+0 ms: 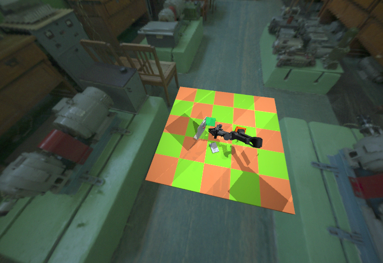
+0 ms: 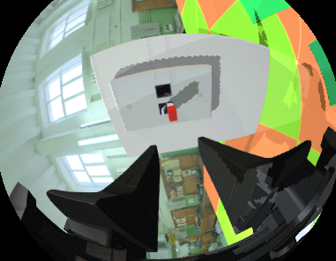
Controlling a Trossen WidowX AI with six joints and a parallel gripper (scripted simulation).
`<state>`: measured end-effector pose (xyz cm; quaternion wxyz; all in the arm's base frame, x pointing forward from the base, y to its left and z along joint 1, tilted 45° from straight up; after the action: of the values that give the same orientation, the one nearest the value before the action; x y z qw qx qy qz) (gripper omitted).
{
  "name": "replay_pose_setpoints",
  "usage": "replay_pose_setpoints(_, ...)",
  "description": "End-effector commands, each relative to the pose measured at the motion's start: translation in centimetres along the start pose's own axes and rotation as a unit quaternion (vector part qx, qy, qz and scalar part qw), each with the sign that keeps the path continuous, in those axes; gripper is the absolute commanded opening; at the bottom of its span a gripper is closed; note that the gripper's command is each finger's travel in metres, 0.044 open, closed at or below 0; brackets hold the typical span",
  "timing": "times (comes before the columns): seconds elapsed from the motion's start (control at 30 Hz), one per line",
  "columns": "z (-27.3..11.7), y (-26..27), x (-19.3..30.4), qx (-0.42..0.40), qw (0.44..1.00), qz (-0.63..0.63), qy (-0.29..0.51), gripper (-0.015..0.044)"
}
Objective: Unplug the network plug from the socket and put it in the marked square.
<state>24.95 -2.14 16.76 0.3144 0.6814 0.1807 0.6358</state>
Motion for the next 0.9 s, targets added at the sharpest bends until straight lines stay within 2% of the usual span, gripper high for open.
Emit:
replay_pose_setpoints(0.0,0.4,0.0,0.0,0.001,1.000,0.001,0.000,0.0156)
replay_pose_setpoints(0.87,2.5,0.2,-0.3,0.001,1.000,0.001,0.001,0.0156)
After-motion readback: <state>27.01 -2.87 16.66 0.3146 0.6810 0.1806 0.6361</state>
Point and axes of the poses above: the point midway between the two fingers, 35 mm back from their tips, its own z axis out along the fingers, its own y axis across the jaws, x = y × z, the point moved 5 cm from there along -z, back along the fingers, and after that the axes turned 4 degrees about z, right-handed, at the moved point
